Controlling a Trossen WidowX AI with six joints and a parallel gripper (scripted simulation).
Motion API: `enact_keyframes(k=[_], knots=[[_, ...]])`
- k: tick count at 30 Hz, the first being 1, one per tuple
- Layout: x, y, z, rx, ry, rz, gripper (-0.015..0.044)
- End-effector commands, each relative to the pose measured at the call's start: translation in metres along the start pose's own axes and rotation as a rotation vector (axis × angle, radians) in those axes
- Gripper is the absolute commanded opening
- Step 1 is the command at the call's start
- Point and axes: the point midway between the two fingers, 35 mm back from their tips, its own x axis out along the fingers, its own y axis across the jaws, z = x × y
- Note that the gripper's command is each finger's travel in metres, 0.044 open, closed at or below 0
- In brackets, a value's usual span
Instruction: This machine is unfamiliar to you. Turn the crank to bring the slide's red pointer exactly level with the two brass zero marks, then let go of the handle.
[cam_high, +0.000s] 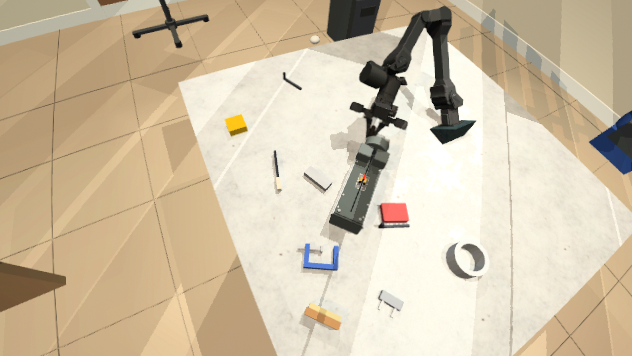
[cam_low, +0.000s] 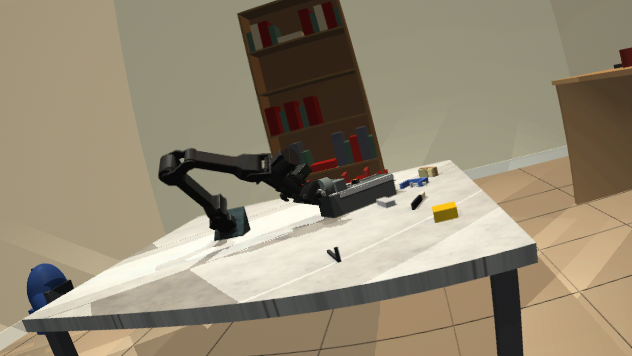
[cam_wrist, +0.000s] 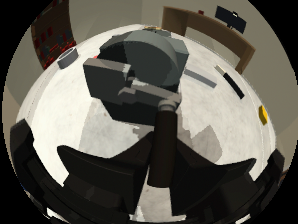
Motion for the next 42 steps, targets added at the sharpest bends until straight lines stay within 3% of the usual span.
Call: enact_keyframes(k=[1,42], knots=[[0.007,0.002,-0.007,0.003,0.008,0.0,0.0],[0.018,0.02,-0.016,0.003,0.009,0.0,0.0]])
